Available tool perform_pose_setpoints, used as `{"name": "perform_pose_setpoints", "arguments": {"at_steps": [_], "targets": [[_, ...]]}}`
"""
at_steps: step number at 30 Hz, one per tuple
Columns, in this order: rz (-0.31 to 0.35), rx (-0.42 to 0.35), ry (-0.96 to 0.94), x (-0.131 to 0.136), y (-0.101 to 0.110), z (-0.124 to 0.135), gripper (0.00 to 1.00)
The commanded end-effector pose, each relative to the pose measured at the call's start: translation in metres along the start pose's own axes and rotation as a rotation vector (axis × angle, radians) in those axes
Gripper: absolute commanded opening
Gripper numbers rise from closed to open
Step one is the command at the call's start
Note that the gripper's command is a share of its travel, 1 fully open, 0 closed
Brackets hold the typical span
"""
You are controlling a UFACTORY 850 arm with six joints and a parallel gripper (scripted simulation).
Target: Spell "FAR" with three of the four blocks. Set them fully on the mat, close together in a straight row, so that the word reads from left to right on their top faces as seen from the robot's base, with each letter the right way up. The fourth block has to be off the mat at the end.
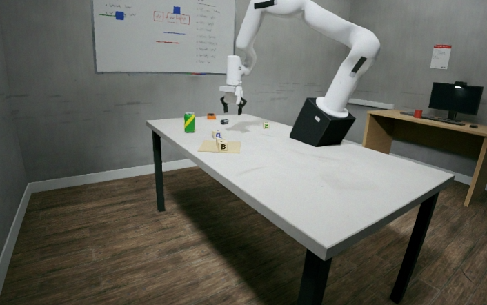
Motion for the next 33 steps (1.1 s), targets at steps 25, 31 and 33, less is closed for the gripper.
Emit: {"name": "perform_pose_setpoints", "arguments": {"at_steps": [25,31,33], "targets": [[-0.021,-0.003,-0.756,-0.021,-0.012,0.253,1.0],[-0.03,0.005,-0.908,-0.039,-0.021,0.298,1.0],[-0.033,0.008,-0.963,-0.046,-0.024,0.313,1.0]]}}
Point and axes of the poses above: the point where the finger pads meet when closed, its own y axis back along the fingers, its own x axis across the jaws, z = x × y, the point moved 7 cm from there along y, back along the fingers, and after that the axes turned 4 degrees about -y, right-handed, at the moved point
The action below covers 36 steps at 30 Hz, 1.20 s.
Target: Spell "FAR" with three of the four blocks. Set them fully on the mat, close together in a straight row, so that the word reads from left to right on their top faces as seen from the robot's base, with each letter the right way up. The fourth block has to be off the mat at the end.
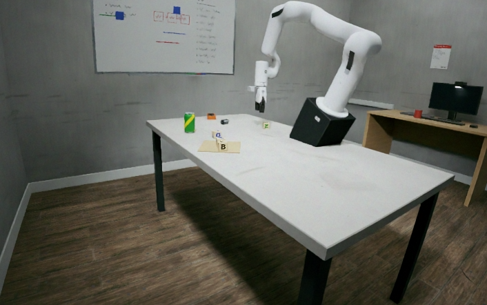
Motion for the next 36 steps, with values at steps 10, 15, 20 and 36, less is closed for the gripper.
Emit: {"name": "perform_pose_setpoints", "arguments": {"at_steps": [10,15,20,36], "targets": [[-0.015,0.0,-0.216,0.029,-0.011,0.061,0.84],[-0.015,0.0,-0.216,0.029,-0.011,0.061,0.84],[-0.015,0.0,-0.216,0.029,-0.011,0.061,0.84],[-0.015,0.0,-0.216,0.029,-0.011,0.061,0.84]]}}
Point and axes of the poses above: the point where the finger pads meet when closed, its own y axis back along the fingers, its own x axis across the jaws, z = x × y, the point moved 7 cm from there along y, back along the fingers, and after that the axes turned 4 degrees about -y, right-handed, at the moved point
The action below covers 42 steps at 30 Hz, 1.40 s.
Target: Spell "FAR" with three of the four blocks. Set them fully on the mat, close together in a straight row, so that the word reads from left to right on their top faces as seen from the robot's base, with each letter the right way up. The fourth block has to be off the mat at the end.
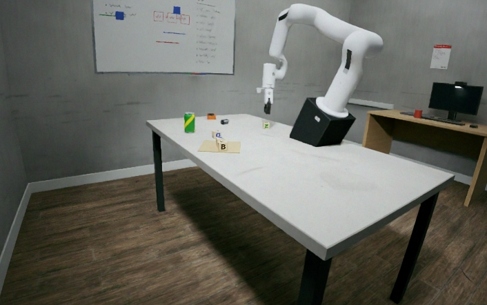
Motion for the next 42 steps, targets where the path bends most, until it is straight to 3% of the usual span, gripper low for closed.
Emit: {"name": "perform_pose_setpoints", "arguments": {"at_steps": [1,22,42], "targets": [[0.002,0.001,0.0,0.001,0.001,-0.001,0.84],[0.002,0.001,0.0,0.001,-0.003,-0.001,0.84],[0.002,0.001,0.0,0.001,-0.027,-0.001,0.84]]}}
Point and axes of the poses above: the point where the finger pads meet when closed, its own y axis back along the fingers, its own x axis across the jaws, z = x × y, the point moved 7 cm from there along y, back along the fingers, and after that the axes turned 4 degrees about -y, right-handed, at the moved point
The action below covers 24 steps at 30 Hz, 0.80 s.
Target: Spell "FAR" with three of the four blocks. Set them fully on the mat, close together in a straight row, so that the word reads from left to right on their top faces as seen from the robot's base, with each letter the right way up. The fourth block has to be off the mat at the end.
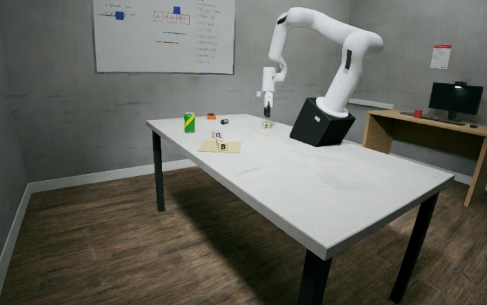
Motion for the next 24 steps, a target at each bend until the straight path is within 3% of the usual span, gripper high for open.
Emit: {"name": "perform_pose_setpoints", "arguments": {"at_steps": [1,24], "targets": [[0.002,0.001,0.0,0.001,-0.005,-0.001,0.84],[0.002,0.001,0.0,0.001,-0.027,-0.001,0.84]]}}
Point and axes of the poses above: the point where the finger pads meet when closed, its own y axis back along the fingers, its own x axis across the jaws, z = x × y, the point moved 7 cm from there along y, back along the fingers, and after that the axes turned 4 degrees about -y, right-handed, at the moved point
